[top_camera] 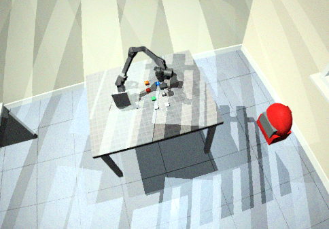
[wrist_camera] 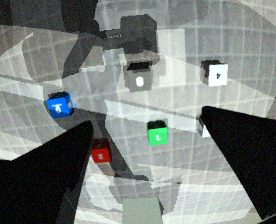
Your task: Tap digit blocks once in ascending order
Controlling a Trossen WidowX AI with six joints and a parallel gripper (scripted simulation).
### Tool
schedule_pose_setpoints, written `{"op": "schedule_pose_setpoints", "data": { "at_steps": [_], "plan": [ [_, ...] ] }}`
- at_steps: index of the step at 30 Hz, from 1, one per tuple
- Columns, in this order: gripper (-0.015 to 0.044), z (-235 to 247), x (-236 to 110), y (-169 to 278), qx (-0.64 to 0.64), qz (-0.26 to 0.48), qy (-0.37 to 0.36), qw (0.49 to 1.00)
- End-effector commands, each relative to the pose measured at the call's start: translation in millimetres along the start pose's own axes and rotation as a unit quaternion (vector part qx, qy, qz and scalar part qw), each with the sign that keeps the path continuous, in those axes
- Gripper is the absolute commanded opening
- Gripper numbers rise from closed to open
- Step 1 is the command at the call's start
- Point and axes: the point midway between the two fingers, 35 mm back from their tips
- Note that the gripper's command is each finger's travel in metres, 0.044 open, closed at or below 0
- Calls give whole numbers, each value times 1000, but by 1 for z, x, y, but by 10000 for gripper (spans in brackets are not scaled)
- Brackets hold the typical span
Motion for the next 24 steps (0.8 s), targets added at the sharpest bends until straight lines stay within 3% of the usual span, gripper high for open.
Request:
{"op": "schedule_pose_setpoints", "data": {
  "at_steps": [1,8,24],
  "plan": [
    [400,-35,-4,1,-3,0,9,1000],
    [400,-126,-3,19,-1,-1,6,1000],
    [400,-128,-3,20,0,-1,5,1000]
  ]
}}
Point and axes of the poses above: the point midway between the two fingers, 35 mm back from their tips, its own x axis out along the fingers, its own z axis across the jaws, y = z × x, and after that the axes turned 11 degrees about -x, right-handed
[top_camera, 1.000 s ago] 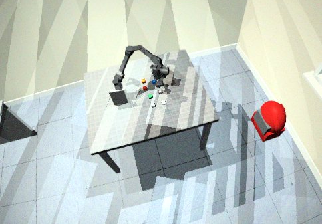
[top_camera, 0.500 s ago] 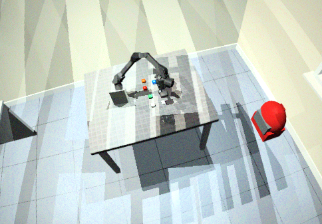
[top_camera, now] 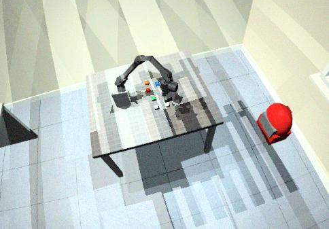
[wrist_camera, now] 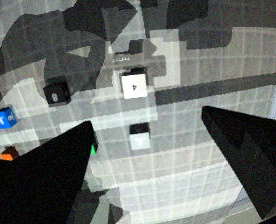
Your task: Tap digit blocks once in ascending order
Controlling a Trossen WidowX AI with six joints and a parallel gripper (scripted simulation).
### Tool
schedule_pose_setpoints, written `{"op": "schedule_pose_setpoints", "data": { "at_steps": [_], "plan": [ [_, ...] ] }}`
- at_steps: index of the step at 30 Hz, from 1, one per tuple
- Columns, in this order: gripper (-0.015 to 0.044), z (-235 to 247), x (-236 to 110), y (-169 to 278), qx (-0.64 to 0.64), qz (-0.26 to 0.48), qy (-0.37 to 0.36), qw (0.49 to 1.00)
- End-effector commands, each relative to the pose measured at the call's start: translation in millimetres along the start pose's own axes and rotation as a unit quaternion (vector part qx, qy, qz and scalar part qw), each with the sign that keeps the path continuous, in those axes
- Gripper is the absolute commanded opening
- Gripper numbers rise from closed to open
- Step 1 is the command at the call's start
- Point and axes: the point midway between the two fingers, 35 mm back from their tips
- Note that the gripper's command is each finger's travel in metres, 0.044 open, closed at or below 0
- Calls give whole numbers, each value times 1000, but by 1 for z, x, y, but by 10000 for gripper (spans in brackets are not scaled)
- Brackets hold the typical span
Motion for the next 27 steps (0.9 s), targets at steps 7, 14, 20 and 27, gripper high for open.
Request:
{"op": "schedule_pose_setpoints", "data": {
  "at_steps": [7,14,20,27],
  "plan": [
    [400,0,-1,0,-2,1,1,1000],
    [400,36,-6,20,-1,1,0,1000],
    [400,86,-5,55,0,2,-1,1000],
    [400,114,0,79,0,3,-2,1000]
  ]
}}
Point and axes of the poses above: the point midway between the two fingers, 35 mm back from their tips, its own x axis out along the fingers, its own z axis across the jaws, y = z × x, and after that the axes turned 11 degrees about -x, right-handed
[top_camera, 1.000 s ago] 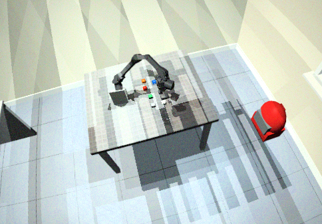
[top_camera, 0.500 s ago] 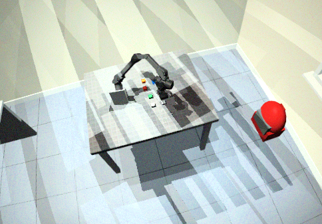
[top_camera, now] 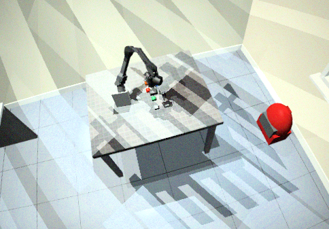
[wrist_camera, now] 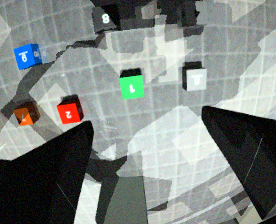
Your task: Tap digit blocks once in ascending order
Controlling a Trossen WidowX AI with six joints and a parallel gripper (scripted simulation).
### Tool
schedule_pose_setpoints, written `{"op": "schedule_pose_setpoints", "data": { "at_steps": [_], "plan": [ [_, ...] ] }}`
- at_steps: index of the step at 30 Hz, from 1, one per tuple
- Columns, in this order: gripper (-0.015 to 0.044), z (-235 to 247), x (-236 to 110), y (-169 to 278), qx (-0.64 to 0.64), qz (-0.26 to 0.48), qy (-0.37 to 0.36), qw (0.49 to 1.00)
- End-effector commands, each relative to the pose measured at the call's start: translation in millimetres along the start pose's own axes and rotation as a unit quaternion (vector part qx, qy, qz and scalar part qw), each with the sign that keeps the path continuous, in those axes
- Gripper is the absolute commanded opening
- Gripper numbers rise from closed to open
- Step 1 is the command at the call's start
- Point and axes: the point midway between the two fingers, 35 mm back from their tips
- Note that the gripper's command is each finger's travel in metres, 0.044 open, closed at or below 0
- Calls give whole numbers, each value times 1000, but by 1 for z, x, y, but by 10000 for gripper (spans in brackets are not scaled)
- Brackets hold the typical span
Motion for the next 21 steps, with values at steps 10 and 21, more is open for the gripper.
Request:
{"op": "schedule_pose_setpoints", "data": {
  "at_steps": [10,21],
  "plan": [
    [137,4,83,5,-4,0,2,1000],
    [20,4,83,5,-4,0,2,1000]
  ]
}}
Point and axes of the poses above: the point midway between the two fingers, 35 mm back from their tips, its own x axis out along the fingers, its own z axis across the jaws, y = z × x, and after that the axes turned 11 degrees about -x, right-handed
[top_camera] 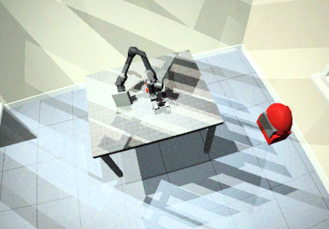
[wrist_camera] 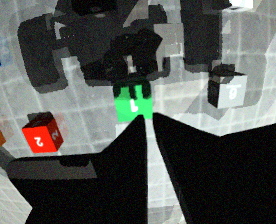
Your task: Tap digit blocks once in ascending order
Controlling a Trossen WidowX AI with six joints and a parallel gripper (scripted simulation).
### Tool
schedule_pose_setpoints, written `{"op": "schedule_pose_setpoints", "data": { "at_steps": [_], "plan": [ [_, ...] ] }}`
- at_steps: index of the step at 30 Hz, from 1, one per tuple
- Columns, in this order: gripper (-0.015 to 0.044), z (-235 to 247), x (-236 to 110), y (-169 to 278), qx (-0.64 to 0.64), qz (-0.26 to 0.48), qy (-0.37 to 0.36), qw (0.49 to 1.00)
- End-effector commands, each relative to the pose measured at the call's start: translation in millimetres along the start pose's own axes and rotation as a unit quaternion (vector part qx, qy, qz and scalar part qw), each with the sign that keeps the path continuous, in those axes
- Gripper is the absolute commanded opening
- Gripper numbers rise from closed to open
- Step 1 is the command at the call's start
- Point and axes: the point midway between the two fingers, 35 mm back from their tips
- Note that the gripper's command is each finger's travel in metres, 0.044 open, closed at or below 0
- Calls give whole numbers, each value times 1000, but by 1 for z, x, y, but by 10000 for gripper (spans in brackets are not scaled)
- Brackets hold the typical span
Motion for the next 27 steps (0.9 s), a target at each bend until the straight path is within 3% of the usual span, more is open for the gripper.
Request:
{"op": "schedule_pose_setpoints", "data": {
  "at_steps": [1,27],
  "plan": [
    [20,1,0,0,2,-2,-2,1000],
    [20,1,31,0,2,-2,-2,1000]
  ]
}}
Point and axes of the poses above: the point midway between the two fingers, 35 mm back from their tips, its own x axis out along the fingers, its own z axis across the jaws, y = z × x, and after that the axes turned 11 degrees about -x, right-handed
